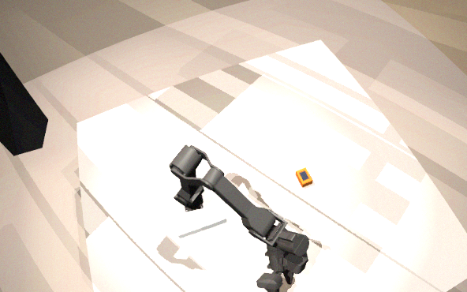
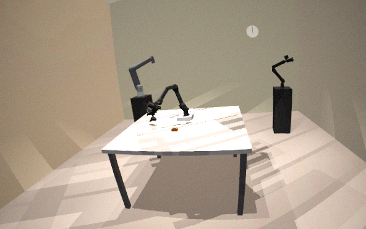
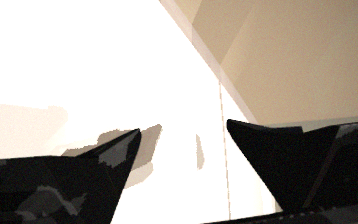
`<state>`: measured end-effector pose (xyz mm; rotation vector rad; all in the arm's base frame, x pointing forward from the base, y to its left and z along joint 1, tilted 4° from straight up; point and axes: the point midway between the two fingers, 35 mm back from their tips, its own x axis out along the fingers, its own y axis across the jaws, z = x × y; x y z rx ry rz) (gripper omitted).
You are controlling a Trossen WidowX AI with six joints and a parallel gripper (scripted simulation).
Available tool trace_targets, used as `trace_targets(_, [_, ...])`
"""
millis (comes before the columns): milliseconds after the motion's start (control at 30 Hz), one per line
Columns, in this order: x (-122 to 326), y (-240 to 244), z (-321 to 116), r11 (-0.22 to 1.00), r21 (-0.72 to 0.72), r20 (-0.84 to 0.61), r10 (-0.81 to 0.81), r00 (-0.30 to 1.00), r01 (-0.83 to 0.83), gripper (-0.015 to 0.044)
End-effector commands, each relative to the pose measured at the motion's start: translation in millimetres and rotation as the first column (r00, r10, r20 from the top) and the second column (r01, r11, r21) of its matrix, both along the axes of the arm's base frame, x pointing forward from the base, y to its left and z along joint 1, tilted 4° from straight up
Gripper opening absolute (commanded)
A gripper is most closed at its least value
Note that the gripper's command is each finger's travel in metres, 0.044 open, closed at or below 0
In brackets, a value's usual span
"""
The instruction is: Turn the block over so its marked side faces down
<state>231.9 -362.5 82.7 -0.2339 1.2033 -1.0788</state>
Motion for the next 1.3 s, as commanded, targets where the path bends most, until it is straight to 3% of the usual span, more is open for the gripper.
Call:
trace_targets(0, [63, 41, -4, 0.980, 0.125, 0.021, 0.156, 0.988, -0.157, 0.0440])
trace_targets(400, [171, 205, -8, 0.766, 0.462, 0.074, 0.468, 0.881, -0.446, 0.0440])
trace_targets(767, [175, 368, 7, 0.509, 0.726, 0.018, 0.659, 0.752, -0.463, 0.0440])
trace_targets(967, [173, 376, 8, 0.497, 0.738, 0.013, 0.667, 0.745, -0.458, 0.0440])
trace_targets(1100, [173, 374, -24, 0.497, 0.737, 0.013, 0.667, 0.745, -0.458, 0.0440])
trace_targets(1267, [173, 374, -27, 0.497, 0.737, 0.013, 0.667, 0.745, -0.458, 0.0440])
